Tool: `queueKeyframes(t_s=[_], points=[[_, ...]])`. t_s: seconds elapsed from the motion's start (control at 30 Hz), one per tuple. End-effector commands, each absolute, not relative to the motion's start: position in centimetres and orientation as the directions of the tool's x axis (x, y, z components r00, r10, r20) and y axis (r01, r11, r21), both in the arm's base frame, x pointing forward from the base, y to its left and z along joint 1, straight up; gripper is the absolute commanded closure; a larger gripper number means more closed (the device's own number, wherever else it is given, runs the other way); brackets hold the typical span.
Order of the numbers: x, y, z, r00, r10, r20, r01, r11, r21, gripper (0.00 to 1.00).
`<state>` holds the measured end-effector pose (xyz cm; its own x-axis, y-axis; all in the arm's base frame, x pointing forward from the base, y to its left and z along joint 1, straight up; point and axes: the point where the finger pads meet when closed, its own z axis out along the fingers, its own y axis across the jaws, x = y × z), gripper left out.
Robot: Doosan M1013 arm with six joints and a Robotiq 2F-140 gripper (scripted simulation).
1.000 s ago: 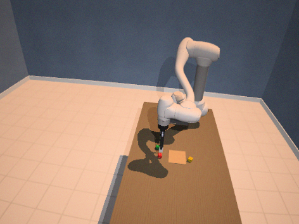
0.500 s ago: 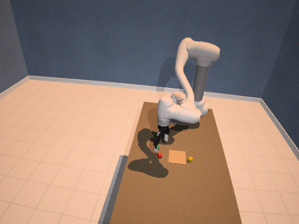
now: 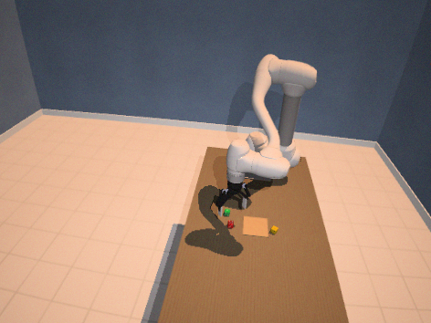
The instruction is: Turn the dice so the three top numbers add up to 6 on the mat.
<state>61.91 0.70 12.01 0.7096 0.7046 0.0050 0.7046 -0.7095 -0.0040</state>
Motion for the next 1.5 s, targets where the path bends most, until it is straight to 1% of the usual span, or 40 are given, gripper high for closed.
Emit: queueKeyframes(t_s=[0.0, 0.1, 0.23, 0.3, 0.47, 0.6, 0.63, 1.47], points=[[61.91, 0.7, 11.85, 0.821, 0.571, -0.003, 0.571, -0.821, 0.003, 0.0], [61.91, 0.7, 11.78, 0.86, 0.511, -0.003, 0.511, -0.86, 0.004, 0.0], [61.9, 0.7, 11.6, 0.933, 0.36, -0.002, 0.36, -0.933, 0.004, 0.0], [61.9, 0.7, 11.6, 0.933, 0.36, -0.002, 0.36, -0.933, 0.004, 0.0], [61.9, 0.7, 11.51, 0.962, 0.274, -0.002, 0.274, -0.962, 0.004, 0.0], [61.9, 0.7, 11.5, 0.964, 0.264, -0.001, 0.264, -0.964, 0.004, 0.0], [61.9, 0.7, 11.5, 0.964, 0.264, -0.001, 0.264, -0.964, 0.004, 0.72], [61.9, 0.7, 11.5, 0.964, 0.264, -0.001, 0.264, -0.964, 0.004, 0.72]])
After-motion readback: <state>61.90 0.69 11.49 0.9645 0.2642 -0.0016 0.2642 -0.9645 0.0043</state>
